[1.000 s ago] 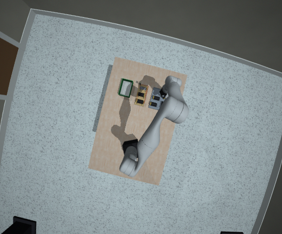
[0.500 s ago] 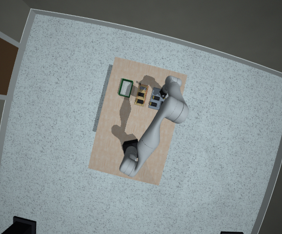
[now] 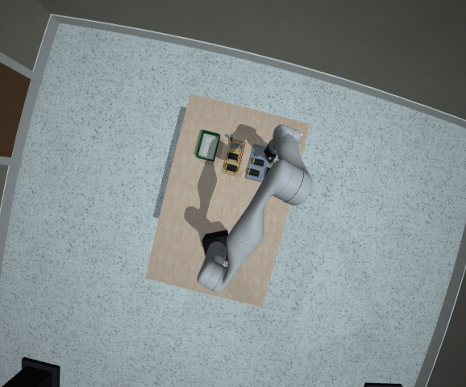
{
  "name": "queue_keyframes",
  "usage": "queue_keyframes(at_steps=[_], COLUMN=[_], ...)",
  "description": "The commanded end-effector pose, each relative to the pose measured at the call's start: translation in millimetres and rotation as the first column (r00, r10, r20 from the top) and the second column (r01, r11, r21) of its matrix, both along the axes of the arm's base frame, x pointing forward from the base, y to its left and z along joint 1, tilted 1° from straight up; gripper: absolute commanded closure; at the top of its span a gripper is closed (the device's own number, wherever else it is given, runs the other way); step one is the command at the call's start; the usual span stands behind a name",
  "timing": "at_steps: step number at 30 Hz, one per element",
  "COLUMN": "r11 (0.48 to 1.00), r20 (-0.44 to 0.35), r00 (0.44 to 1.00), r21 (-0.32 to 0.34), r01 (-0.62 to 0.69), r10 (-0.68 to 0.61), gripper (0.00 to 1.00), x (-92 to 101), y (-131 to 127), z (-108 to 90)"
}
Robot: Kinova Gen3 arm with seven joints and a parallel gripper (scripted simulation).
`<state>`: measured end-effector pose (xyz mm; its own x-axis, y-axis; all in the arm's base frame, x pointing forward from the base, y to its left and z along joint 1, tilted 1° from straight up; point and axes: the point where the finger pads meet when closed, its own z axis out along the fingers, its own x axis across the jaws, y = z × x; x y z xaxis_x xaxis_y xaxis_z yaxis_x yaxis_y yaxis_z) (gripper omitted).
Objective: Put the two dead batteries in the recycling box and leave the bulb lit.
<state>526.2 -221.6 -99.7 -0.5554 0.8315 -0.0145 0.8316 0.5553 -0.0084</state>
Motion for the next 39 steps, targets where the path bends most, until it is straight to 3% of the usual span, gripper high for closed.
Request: queue_keyframes(at_steps=[1,6,17,23,25,29,39], r11=[1.000,1.000,1.000,1.000,1.000,1.000,1.000], r20=[0.004,0.006,0.002,0.009,0.009,0.009,0.004], r00=[1.000,1.000,1.000,1.000,1.000,1.000,1.000], r21=[-0.008,-0.009,-0.007,-0.010,-0.010,-0.010,-0.008], r01=[-0.006,-0.006,-0.006,-0.005,-0.005,-0.004,-0.004], r10=[0.006,0.006,0.006,0.005,0.005,0.004,0.004], gripper=[0.43,0.43,0.43,0.43,0.43,0.43,0.43], x=[1.4,2.4,0.9,3.2,3.2,2.8,1.4], y=[-2,-2,-1,-1,-1,-1,0], z=[20.4,39.4,43.3,97.2,97.2,124.6,125.2])
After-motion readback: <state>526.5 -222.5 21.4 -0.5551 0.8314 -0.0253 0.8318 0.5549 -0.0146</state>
